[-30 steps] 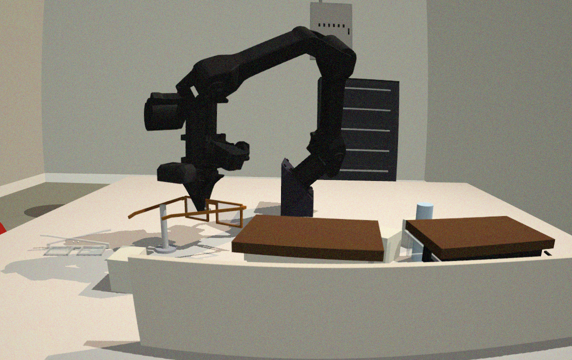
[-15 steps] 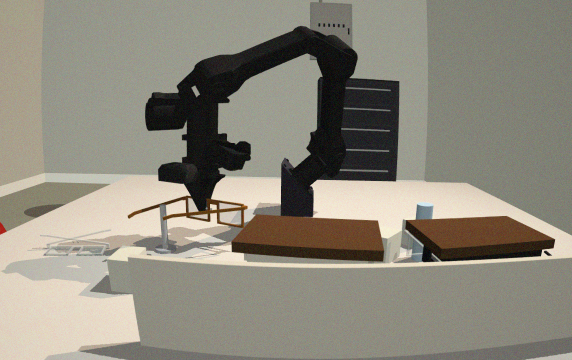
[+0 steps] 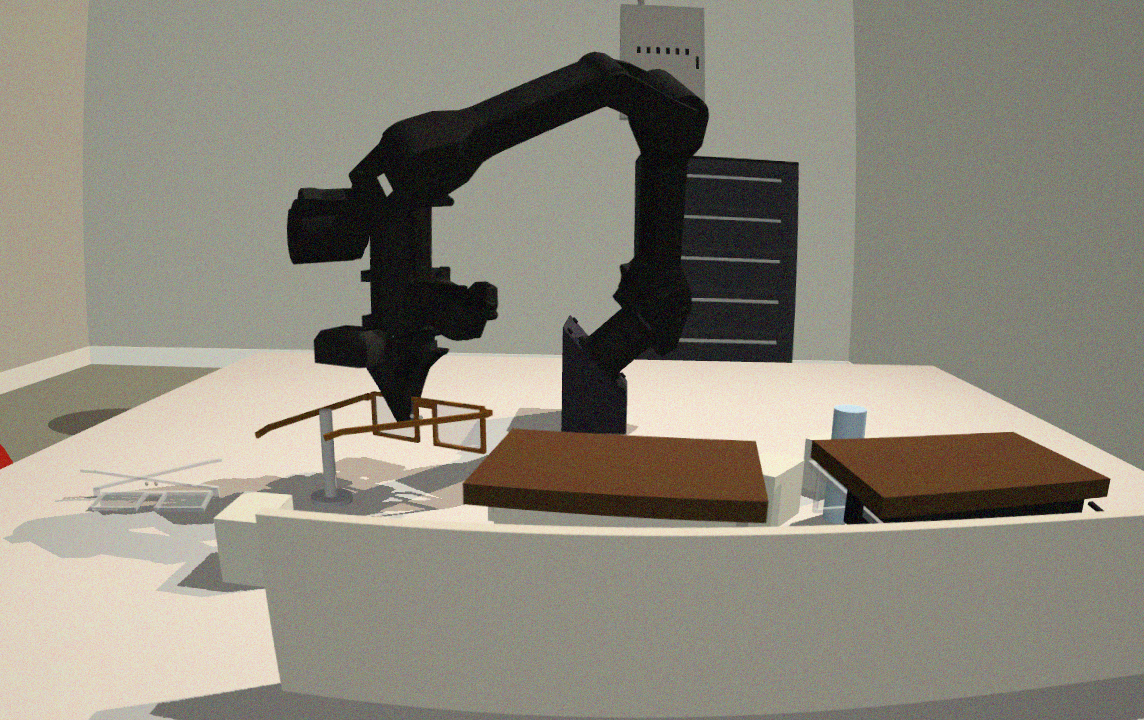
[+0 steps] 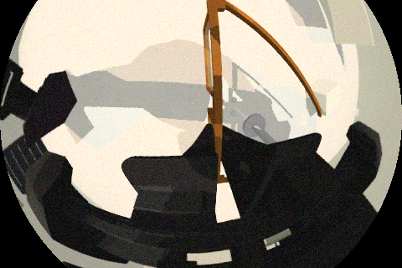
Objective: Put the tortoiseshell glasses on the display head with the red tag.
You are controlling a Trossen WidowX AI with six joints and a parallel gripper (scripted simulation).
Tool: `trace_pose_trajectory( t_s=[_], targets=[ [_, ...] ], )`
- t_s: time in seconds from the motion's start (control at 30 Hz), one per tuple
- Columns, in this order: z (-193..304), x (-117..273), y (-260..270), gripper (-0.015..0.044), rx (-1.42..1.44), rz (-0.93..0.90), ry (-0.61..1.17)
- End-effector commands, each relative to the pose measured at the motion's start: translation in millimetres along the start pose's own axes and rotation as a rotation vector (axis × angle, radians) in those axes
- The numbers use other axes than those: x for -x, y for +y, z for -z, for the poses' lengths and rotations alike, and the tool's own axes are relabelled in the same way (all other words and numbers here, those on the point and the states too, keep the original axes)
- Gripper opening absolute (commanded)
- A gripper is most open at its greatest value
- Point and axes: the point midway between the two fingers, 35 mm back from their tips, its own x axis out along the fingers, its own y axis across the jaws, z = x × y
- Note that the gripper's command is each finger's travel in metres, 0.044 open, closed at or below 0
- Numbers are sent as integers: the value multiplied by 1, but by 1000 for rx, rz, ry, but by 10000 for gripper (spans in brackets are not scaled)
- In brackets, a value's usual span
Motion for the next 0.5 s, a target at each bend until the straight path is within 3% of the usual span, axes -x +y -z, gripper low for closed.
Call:
trace_pose_trajectory(
  t_s=[0.0,0.27,0.47],
  targets=[
    [3,12,-4,0,10,11,9],
    [6,56,-3,0,9,11,10],
    [8,60,-3,0,9,11,10]
  ],
)
